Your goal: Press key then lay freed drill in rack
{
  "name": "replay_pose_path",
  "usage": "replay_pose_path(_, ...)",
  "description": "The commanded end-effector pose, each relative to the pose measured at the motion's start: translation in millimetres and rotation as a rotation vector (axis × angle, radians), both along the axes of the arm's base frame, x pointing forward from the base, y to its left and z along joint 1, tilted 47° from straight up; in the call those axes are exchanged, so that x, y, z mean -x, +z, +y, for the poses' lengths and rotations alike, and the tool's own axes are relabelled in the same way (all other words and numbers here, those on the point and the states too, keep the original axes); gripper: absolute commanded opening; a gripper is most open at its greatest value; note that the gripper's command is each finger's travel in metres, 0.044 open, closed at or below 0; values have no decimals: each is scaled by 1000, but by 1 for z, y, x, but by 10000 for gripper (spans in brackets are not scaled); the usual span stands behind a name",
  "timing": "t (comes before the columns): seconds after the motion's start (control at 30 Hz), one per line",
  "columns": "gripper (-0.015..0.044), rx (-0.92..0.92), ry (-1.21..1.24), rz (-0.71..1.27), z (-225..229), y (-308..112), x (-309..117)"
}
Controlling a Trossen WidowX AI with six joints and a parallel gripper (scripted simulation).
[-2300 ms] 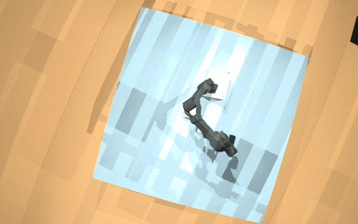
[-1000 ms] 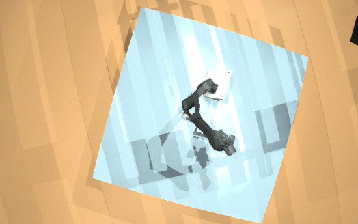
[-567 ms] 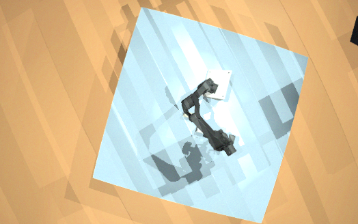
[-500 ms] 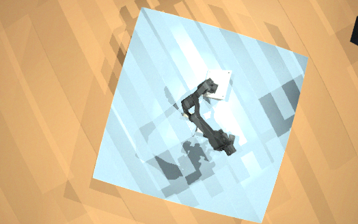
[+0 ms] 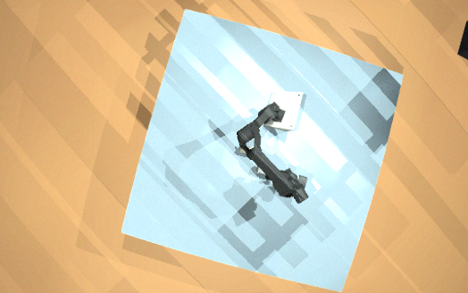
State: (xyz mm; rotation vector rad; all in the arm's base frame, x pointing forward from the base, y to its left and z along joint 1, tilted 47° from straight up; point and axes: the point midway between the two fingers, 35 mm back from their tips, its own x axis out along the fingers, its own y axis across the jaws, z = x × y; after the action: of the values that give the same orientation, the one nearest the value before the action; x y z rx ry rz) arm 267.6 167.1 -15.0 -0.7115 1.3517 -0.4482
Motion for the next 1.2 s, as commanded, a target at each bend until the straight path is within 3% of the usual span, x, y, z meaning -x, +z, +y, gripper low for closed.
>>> replay_pose_path(0.0,0,45,-34,33,-23,-12,0)
replay_pose_path(0.37,0,46,-34,33,-26,-14,-2)
replay_pose_path(0.73,289,43,-34,34,37,37,7)
replay_pose_path(0.93,440,39,11,55,27,37,3)
replay_pose_path(1.17,440,107,363,393,-26,55,-19)
